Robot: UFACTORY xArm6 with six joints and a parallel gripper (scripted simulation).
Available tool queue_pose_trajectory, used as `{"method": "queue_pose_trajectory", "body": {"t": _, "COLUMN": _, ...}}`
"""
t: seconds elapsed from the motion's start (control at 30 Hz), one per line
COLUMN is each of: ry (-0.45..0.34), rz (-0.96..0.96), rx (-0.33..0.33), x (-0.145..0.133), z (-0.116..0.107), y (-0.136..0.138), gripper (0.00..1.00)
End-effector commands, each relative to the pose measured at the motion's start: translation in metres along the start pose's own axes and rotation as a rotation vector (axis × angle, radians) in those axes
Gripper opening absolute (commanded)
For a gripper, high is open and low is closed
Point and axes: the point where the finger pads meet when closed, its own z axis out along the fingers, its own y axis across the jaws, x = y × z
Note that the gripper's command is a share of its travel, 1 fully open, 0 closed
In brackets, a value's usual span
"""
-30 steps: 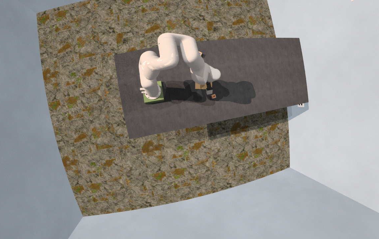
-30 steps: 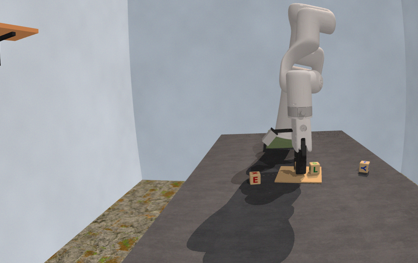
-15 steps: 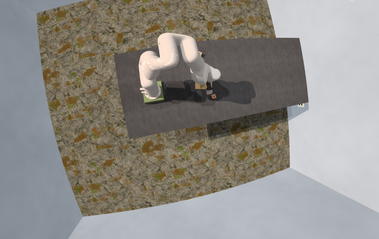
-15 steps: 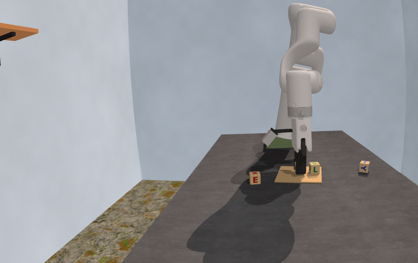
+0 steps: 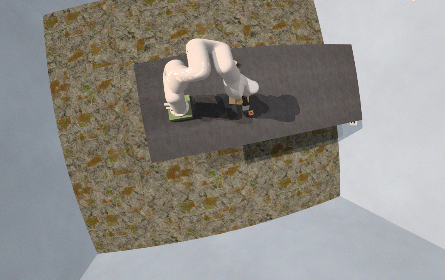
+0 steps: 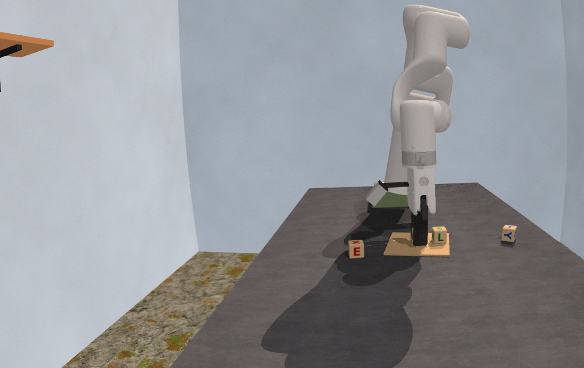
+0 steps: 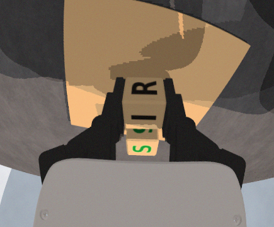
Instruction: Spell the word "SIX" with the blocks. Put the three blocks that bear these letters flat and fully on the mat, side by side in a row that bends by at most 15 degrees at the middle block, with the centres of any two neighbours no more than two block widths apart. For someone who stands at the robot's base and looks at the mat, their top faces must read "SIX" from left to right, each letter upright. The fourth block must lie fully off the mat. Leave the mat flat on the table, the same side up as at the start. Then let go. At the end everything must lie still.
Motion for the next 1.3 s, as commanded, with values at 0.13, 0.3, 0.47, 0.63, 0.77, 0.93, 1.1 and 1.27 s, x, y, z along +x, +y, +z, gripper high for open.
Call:
{"method": "queue_pose_trajectory", "body": {"t": 0.13, "ry": 0.0, "rz": 0.0, "rx": 0.004, "x": 0.0, "z": -0.0006, "y": -0.0015, "gripper": 0.27}}
{"method": "queue_pose_trajectory", "body": {"t": 0.3, "ry": 0.0, "rz": 0.0, "rx": 0.004, "x": 0.0, "z": -0.0006, "y": -0.0015, "gripper": 0.27}}
{"method": "queue_pose_trajectory", "body": {"t": 0.47, "ry": 0.0, "rz": 0.0, "rx": 0.004, "x": 0.0, "z": -0.0006, "y": -0.0015, "gripper": 0.27}}
{"method": "queue_pose_trajectory", "body": {"t": 0.63, "ry": 0.0, "rz": 0.0, "rx": 0.004, "x": 0.0, "z": -0.0006, "y": -0.0015, "gripper": 0.27}}
{"method": "queue_pose_trajectory", "body": {"t": 0.77, "ry": 0.0, "rz": 0.0, "rx": 0.004, "x": 0.0, "z": -0.0006, "y": -0.0015, "gripper": 0.27}}
{"method": "queue_pose_trajectory", "body": {"t": 0.93, "ry": 0.0, "rz": 0.0, "rx": 0.004, "x": 0.0, "z": -0.0006, "y": -0.0015, "gripper": 0.27}}
{"method": "queue_pose_trajectory", "body": {"t": 1.1, "ry": 0.0, "rz": 0.0, "rx": 0.004, "x": 0.0, "z": -0.0006, "y": -0.0015, "gripper": 0.27}}
{"method": "queue_pose_trajectory", "body": {"t": 1.27, "ry": 0.0, "rz": 0.0, "rx": 0.004, "x": 0.0, "z": -0.0006, "y": -0.0015, "gripper": 0.31}}
